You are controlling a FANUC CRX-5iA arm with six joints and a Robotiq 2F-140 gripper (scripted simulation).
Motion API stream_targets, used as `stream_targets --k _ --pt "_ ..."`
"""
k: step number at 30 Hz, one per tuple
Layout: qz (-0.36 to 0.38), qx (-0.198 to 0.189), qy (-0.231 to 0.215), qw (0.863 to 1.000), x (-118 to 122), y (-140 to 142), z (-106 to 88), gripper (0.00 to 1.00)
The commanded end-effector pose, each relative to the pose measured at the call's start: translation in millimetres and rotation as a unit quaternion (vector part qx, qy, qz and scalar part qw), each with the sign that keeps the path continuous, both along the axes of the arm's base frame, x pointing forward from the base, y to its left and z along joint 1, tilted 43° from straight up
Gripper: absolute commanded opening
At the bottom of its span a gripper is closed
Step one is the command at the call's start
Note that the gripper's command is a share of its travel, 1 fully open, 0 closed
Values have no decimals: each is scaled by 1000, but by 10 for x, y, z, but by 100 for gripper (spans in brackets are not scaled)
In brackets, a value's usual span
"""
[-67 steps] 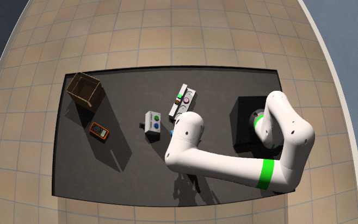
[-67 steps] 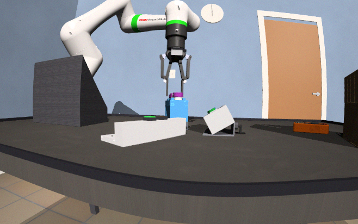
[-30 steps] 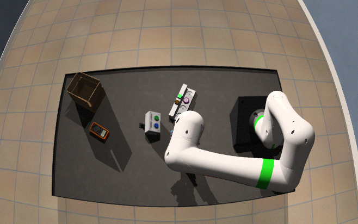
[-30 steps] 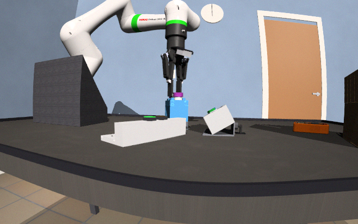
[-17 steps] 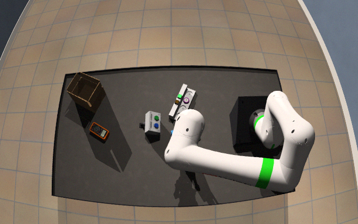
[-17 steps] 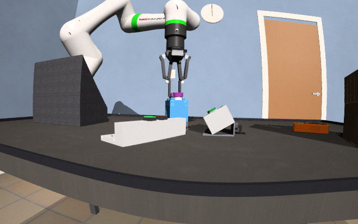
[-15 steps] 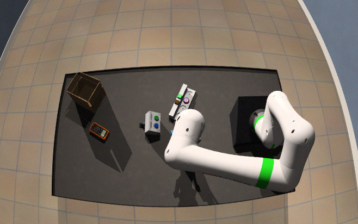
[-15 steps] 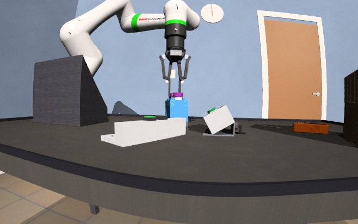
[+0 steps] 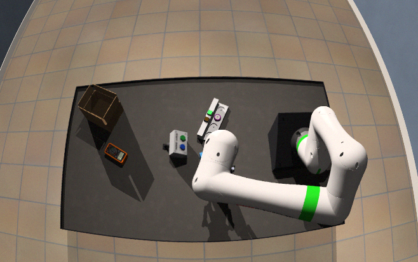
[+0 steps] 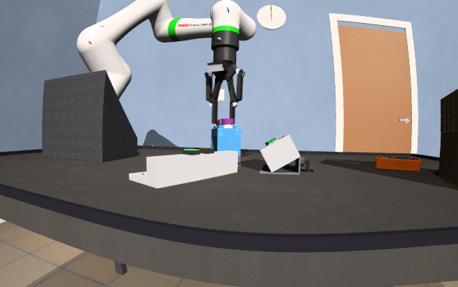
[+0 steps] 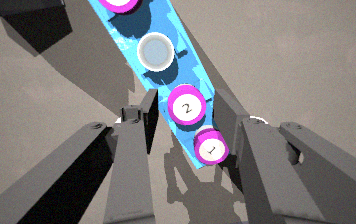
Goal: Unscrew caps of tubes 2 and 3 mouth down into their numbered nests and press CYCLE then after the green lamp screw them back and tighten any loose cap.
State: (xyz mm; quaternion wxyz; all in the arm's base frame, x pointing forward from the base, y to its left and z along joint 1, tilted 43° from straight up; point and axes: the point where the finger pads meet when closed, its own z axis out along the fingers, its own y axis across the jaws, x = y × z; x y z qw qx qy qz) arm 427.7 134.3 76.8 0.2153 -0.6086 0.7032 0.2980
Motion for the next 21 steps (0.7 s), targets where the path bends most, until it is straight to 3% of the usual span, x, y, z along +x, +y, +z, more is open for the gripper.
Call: stream_targets --k 1,10,16,18,21 --pt "0 0 0 1000 5 -6 2 41" --pt "0 0 0 1000 5 -6 2 41" --pt "87 7 -82 993 6 -17 15 41" --pt "87 7 -82 993 6 -17 15 41" --pt "130 10 -122 984 6 -17 15 41"
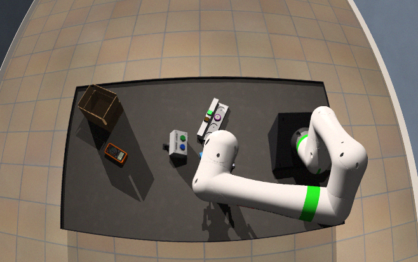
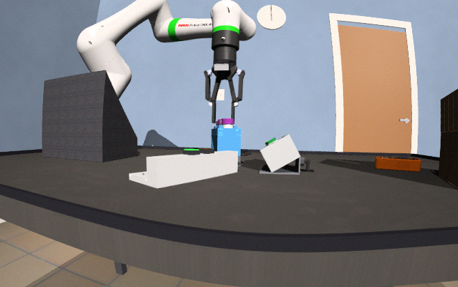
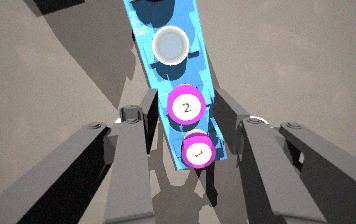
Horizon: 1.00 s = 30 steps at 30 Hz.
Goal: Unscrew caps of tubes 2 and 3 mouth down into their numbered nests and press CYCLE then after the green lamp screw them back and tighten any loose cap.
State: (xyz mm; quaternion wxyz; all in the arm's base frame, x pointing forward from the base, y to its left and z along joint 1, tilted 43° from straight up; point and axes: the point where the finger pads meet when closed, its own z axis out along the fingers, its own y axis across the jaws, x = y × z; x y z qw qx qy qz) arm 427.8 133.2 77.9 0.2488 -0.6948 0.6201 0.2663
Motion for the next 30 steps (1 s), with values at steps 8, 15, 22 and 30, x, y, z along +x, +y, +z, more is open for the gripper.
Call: stream_targets --k 8,15,22,30 --pt "153 16 -143 978 5 -6 4 41" --pt "223 21 -209 952 5 -6 4 41" --pt "281 26 -262 923 5 -6 3 41" --pt "281 26 -262 923 5 -6 3 30"
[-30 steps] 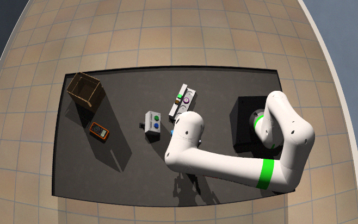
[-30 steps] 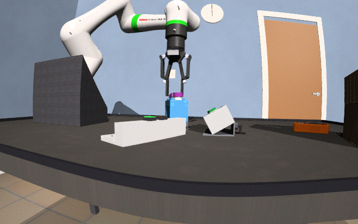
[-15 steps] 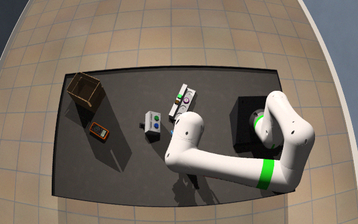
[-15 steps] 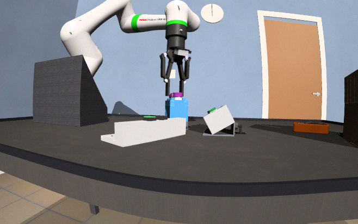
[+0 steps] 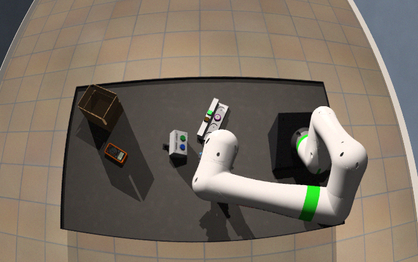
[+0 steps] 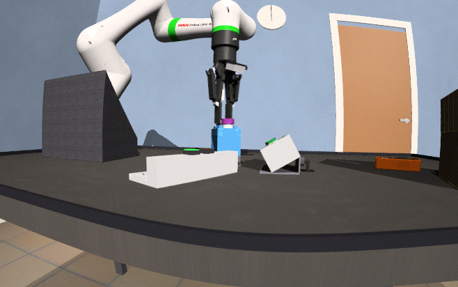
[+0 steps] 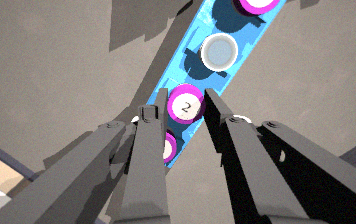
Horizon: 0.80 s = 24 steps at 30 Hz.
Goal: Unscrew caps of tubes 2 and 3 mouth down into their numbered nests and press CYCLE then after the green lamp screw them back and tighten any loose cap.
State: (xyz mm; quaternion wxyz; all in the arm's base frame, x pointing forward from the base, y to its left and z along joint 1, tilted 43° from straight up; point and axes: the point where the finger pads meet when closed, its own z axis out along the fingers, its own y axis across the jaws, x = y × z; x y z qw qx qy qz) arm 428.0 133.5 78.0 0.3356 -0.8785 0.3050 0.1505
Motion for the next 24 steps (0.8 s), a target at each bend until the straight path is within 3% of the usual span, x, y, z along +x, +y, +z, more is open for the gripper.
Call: stream_targets --k 1,9,16,18,24 --pt "0 -1 0 1000 4 -9 3 30" --pt "0 -1 0 1000 3 -9 2 30" --pt "-127 -11 118 985 3 -9 2 30" --pt "-127 -11 118 985 3 -9 2 30" --pt "-233 -20 217 948 3 -8 1 30"
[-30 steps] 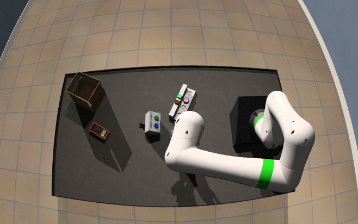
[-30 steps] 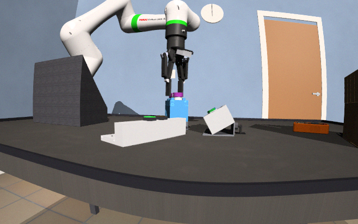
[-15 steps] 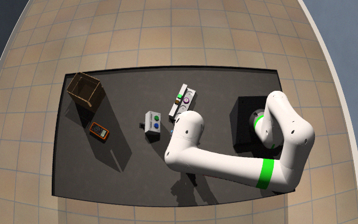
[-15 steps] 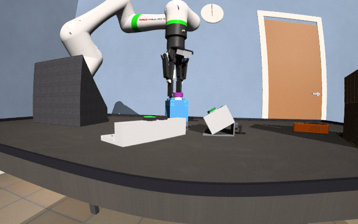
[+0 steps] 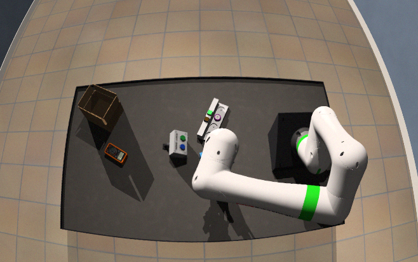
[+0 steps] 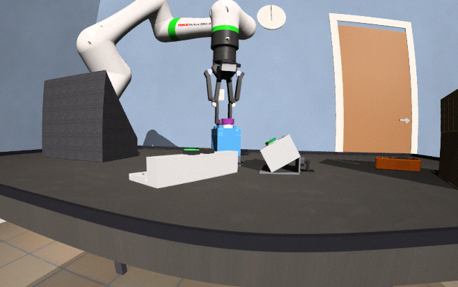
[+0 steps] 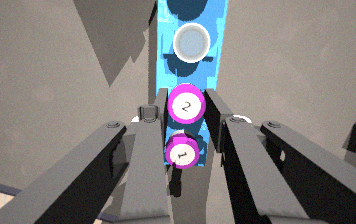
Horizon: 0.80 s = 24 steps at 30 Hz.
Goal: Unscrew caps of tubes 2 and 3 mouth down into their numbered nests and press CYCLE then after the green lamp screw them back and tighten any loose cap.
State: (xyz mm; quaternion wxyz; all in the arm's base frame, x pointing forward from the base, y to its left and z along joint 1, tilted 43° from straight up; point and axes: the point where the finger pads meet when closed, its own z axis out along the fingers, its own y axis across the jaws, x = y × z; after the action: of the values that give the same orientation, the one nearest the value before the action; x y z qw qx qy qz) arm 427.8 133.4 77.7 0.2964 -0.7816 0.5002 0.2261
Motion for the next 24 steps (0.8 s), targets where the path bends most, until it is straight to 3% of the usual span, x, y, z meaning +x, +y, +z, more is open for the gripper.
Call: stream_targets --k 1,8,15,16,24 --pt "-83 -13 79 993 5 -7 4 30" --pt "-206 -22 196 959 5 -8 5 30" --pt "-206 -22 196 959 5 -5 2 30" --pt "-206 -22 196 959 5 -9 5 41" --pt "-206 -22 196 959 5 -8 5 41"
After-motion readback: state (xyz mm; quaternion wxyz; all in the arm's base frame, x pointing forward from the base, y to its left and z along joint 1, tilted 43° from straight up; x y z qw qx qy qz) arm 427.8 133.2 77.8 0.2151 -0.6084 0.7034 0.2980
